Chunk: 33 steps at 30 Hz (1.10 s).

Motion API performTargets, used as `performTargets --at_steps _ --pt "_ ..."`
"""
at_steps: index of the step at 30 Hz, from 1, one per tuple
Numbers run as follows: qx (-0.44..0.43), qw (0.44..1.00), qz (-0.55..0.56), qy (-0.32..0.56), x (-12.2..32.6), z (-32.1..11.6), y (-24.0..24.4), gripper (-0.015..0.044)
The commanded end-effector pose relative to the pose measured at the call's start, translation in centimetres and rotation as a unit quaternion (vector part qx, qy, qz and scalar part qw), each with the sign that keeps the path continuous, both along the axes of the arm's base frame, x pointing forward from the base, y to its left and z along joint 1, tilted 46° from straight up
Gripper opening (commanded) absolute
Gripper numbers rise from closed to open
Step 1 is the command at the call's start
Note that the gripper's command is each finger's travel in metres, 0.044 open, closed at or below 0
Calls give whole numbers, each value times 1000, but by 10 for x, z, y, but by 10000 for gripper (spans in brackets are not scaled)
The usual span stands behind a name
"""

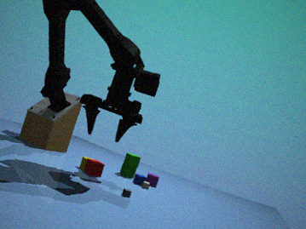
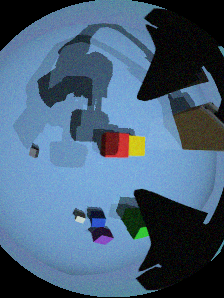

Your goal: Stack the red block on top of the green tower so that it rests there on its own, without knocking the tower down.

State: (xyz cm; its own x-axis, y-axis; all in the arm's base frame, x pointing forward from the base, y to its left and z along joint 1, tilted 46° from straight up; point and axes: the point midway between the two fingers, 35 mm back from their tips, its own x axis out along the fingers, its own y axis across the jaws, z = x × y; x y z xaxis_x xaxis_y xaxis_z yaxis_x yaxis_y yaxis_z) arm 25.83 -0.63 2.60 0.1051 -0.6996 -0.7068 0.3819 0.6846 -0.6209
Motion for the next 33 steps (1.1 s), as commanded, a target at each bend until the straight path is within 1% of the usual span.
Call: performTargets --at_steps 1,9,33 --pt "-2 1000 3 4 -1 -5 -5 440" --pt "-4 1000 3 4 4 -37 -38 440" --pt "-4 1000 3 4 9 -60 -58 440"
